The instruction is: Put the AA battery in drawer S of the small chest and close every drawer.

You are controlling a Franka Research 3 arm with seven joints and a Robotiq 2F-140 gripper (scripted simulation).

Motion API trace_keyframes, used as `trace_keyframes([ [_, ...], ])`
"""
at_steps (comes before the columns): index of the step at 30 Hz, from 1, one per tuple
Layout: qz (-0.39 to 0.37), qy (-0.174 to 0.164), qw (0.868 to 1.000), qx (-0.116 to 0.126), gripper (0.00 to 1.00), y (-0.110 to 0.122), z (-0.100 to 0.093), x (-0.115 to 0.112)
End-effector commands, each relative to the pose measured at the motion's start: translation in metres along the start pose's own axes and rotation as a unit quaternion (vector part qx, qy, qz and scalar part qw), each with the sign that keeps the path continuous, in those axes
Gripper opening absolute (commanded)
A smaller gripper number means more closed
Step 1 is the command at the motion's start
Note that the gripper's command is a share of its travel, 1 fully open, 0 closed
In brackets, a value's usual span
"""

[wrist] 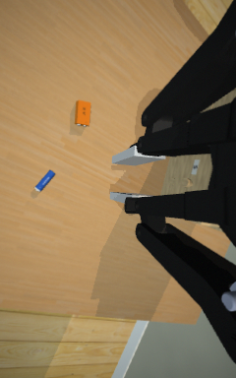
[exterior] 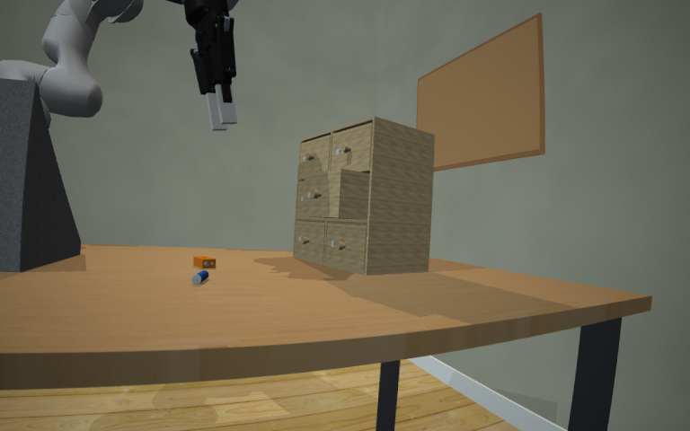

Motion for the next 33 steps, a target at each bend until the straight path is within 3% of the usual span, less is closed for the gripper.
trace_keyframes([
  [1, 0.075, 0.048, 0.994, -0.068, 0.2, 0.015, -0.001, 0.002],
  [9, 0.073, 0.091, 0.99, -0.081, 0.2, 0.016, -0.011, 0.006],
  [33, 0.073, 0.093, 0.99, -0.081, 0.2, 0.016, -0.012, 0.006],
])
Point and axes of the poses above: the point where the finger pads meet when closed, its own z axis out along the fingers, its own y axis across the jaws, x = y × z, the point moved 3 cm from there along -z, back along the fingers, and after that the axes turned 12 degrees about -z, right-handed, at the moved point
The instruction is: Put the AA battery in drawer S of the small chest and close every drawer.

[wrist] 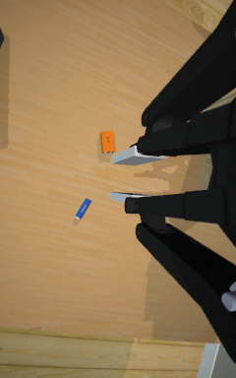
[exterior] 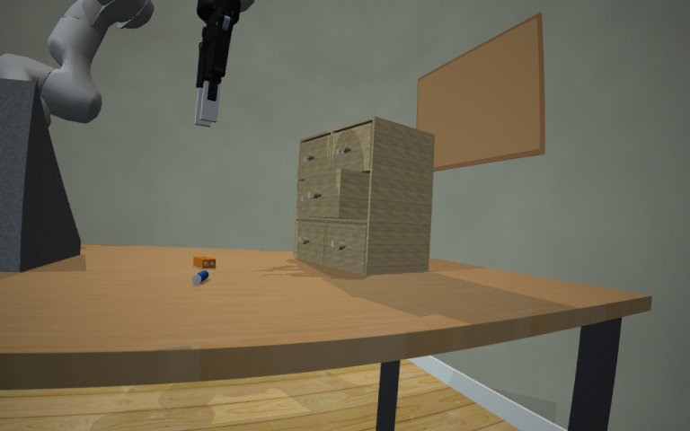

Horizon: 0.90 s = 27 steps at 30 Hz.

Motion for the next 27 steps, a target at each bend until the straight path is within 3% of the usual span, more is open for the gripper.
trace_keyframes([
  [1, 0.007, 0.0, 1.0, -0.001, 0.2, 0.0, 0.0, 0.0],
  [18, 0.0, 0.0, 1.0, 0.0, 0.2, 0.0, 0.001, 0.0],
  [27, -0.047, 0.0, 0.999, -0.001, 0.2, -0.005, 0.017, 0.002],
])
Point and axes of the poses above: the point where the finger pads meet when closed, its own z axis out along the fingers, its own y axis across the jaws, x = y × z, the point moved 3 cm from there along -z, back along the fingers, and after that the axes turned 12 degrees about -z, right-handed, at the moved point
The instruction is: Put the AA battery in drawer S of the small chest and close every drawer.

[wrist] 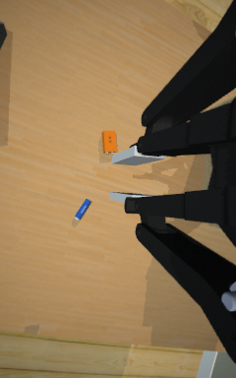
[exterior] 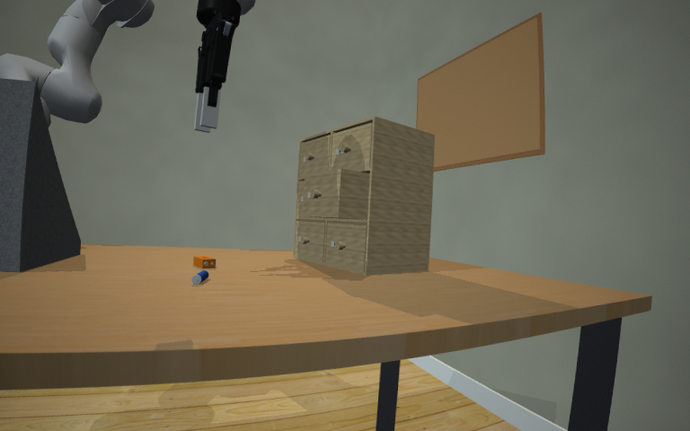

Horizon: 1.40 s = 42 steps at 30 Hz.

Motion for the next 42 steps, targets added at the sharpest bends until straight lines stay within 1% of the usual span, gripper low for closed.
trace_keyframes([
  [1, -0.044, 0.001, 0.999, 0.003, 0.2, -0.005, 0.01, 0.002],
  [4, -0.076, 0.001, 0.997, 0.003, 0.2, -0.008, 0.021, 0.004],
  [6, -0.076, 0.001, 0.997, 0.003, 0.2, -0.008, 0.021, 0.004],
  [10, -0.126, 0.001, 0.992, 0.003, 0.2, -0.014, 0.038, 0.006],
  [15, -0.196, 0.001, 0.981, 0.003, 0.2, -0.022, 0.062, 0.009],
  [21, -0.281, 0.002, 0.96, 0.002, 0.2, -0.032, 0.092, 0.013],
  [23, -0.281, 0.002, 0.96, 0.002, 0.2, -0.032, 0.092, 0.013],
  [31, -0.384, 0.002, 0.923, 0.002, 0.2, -0.044, 0.129, 0.017],
  [37, -0.442, 0.002, 0.897, 0.002, 0.2, -0.052, 0.151, 0.02],
  [38, -0.45, 0.002, 0.893, 0.002, 0.2, -0.053, 0.154, 0.02],
  [40, -0.45, 0.002, 0.893, 0.002, 0.2, -0.053, 0.154, 0.02],
  [42, -0.464, 0.002, 0.886, 0.002, 0.2, -0.054, 0.159, 0.021],
])
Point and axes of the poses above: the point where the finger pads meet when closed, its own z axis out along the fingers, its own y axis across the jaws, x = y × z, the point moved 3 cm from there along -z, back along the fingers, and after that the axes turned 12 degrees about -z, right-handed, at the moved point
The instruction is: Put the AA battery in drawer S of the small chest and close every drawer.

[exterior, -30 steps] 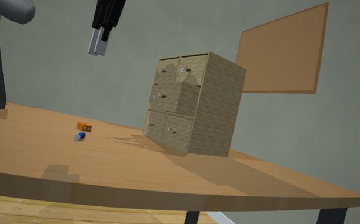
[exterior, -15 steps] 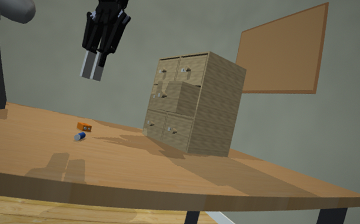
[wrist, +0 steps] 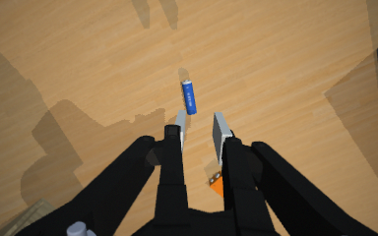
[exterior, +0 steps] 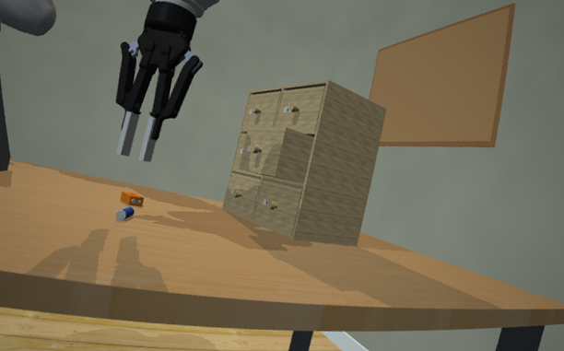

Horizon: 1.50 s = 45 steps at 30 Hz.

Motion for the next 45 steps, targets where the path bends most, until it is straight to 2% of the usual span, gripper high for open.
trace_keyframes([
  [1, -0.075, 0.008, 0.997, 0.011, 0.2, -0.006, 0.004, 0.008],
  [9, -0.106, 0.008, 0.994, 0.011, 0.2, -0.008, 0.014, 0.012],
  [20, -0.097, 0.008, 0.995, 0.011, 0.2, -0.008, 0.015, 0.012],
  [22, -0.059, 0.007, 0.998, 0.011, 0.2, -0.008, 0.015, 0.012],
  [24, 0.012, 0.007, 1.0, 0.012, 0.2, -0.008, 0.015, 0.012],
  [25, 0.012, 0.007, 1.0, 0.012, 0.2, -0.008, 0.015, 0.012],
  [26, 0.06, 0.006, 0.998, 0.012, 0.2, -0.008, 0.015, 0.012],
  [29, 0.06, 0.006, 0.998, 0.012, 0.2, -0.008, 0.015, 0.012],
  [30, 0.115, 0.005, 0.993, 0.013, 0.2, -0.008, 0.015, 0.012],
  [33, 0.115, 0.005, 0.993, 0.013, 0.2, -0.008, 0.015, 0.012],
  [34, 0.176, 0.005, 0.984, 0.013, 0.2, -0.008, 0.015, 0.012],
  [38, 0.176, 0.005, 0.984, 0.013, 0.2, -0.008, 0.015, 0.012],
  [39, 0.241, 0.004, 0.97, 0.013, 0.2, -0.008, 0.015, 0.012],
  [43, 0.242, 0.004, 0.97, 0.013, 0.2, -0.008, 0.015, 0.012],
  [44, 0.304, 0.003, 0.953, 0.013, 0.2, -0.008, 0.015, 0.012],
  [45, 0.311, 0.003, 0.95, 0.013, 0.2, -0.008, 0.015, 0.012],
])
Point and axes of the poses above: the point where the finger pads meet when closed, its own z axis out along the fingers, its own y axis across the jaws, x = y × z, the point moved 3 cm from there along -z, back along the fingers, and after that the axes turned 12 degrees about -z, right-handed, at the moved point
